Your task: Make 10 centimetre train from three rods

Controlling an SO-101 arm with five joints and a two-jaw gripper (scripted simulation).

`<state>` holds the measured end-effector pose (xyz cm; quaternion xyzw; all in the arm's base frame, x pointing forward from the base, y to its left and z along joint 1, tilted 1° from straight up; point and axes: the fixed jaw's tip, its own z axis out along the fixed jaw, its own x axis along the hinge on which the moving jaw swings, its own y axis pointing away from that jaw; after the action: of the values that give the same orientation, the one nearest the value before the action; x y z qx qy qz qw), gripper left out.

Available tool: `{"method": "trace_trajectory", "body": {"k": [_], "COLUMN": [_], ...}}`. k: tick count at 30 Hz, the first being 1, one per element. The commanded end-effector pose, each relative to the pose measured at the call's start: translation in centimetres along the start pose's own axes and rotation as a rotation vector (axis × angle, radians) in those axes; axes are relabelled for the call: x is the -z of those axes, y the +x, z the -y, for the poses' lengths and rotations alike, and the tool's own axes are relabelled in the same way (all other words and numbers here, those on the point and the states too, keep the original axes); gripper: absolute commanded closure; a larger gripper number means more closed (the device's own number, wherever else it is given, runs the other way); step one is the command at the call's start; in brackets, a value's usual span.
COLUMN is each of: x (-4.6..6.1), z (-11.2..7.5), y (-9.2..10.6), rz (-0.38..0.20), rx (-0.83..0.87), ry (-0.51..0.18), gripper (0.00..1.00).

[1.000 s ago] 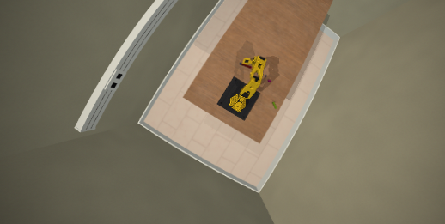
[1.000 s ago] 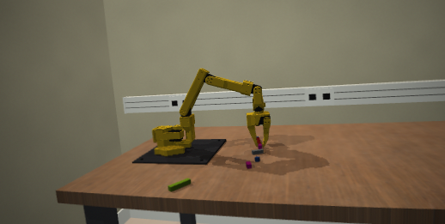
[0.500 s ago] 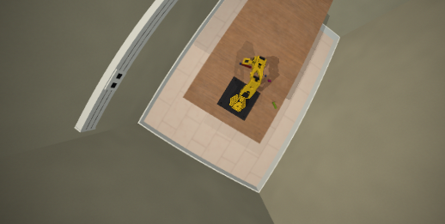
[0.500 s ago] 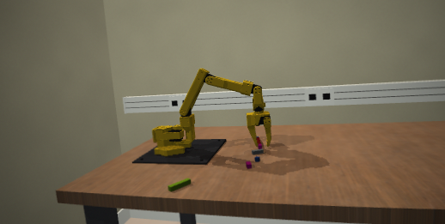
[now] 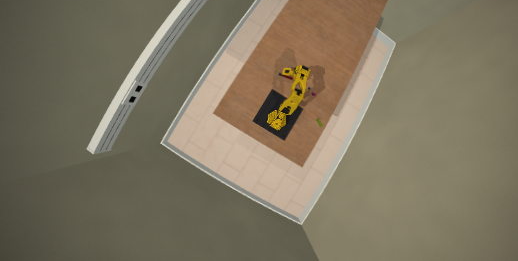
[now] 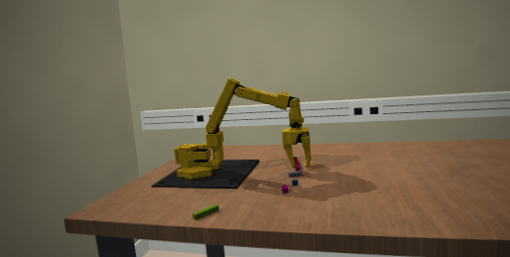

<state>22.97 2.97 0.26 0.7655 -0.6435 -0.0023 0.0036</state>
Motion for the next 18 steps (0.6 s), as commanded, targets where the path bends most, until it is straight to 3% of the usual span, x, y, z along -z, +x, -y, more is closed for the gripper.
{"method": "trace_trajectory", "body": {"k": [1, 18], "x": [0.23, 0.35], "z": [-0.52, -0.88], "y": [-0.20, -0.20], "rz": [0.002, 0.002], "rx": [-0.004, -0.004], "ry": [-0.005, -0.005], "gripper": [0.83, 0.83]}}
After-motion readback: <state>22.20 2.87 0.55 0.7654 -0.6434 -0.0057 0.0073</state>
